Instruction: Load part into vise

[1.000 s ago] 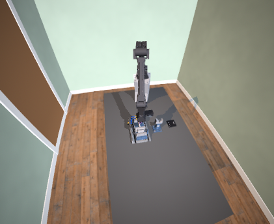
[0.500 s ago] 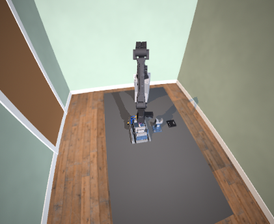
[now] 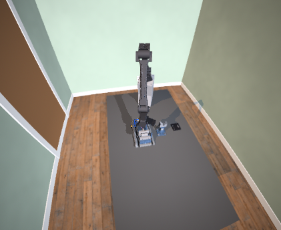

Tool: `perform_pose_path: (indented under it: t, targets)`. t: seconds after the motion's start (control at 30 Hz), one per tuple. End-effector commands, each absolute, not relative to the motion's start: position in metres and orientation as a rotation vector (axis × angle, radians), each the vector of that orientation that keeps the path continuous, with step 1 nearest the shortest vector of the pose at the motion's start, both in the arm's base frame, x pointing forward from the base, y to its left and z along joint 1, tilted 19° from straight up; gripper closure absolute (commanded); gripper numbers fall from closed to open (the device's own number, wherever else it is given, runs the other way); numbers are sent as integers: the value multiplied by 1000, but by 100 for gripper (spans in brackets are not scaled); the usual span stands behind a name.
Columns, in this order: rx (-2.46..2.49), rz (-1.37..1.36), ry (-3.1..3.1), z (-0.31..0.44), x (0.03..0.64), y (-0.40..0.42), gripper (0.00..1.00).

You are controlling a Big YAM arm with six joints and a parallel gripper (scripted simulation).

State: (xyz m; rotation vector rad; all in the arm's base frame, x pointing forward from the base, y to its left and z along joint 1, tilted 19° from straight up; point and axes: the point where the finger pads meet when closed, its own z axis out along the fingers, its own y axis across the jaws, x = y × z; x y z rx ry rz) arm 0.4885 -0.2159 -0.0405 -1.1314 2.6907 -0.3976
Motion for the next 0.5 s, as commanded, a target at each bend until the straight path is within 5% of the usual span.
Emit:
perform_pose_path:
  t: [0.0, 0.47]
  targets:
    - [-865, -379, 2763, -34, 497, -229, 100]
    - [-256, -293, 2848, -33, 503, -240, 100]
